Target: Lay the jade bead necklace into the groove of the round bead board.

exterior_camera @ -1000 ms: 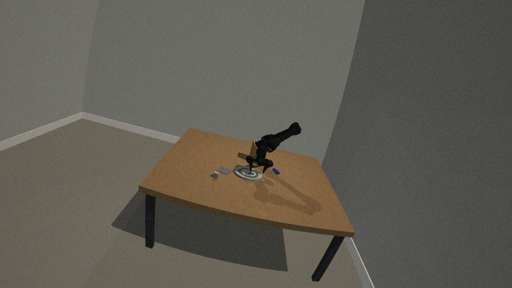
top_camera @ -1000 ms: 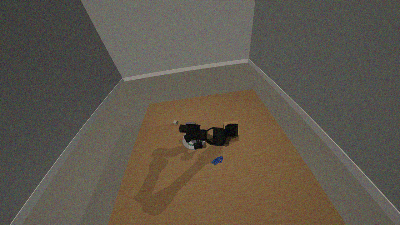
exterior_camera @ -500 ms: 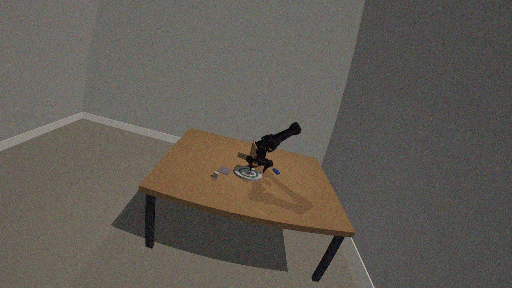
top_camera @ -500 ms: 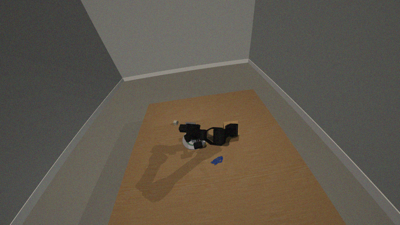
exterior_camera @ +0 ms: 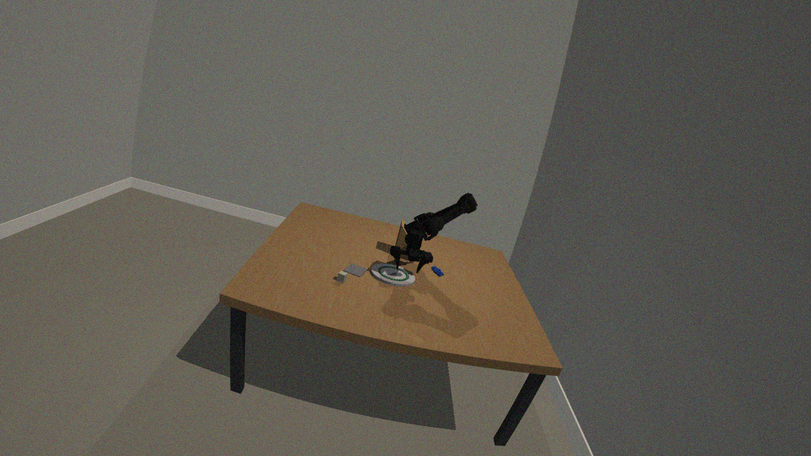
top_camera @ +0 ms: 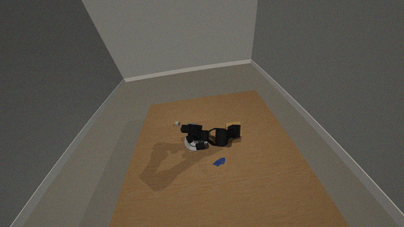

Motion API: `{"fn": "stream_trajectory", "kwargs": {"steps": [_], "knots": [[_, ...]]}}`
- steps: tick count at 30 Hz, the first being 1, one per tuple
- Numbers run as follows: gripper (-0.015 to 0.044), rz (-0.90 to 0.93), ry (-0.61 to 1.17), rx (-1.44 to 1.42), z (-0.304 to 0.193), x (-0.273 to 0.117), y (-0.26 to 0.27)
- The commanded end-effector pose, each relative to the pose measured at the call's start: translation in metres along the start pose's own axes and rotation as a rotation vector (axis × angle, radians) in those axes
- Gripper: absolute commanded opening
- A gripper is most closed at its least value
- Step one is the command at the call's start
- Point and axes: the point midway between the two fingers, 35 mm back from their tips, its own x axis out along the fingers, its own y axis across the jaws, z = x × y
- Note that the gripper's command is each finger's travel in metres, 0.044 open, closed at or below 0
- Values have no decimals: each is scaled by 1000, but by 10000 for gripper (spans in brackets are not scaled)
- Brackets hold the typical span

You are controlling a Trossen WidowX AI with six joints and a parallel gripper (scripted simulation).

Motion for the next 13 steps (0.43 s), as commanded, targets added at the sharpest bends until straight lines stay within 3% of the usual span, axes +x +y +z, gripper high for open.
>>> {"fn": "stream_trajectory", "kwargs": {"steps": [1, 4, 13], "knots": [[440, -10, -14, -5, 3, -40, -1], [440, -5, -13, -4, -1, -68, 1], [440, -5, -13, -4, -1, -68, 1]]}}
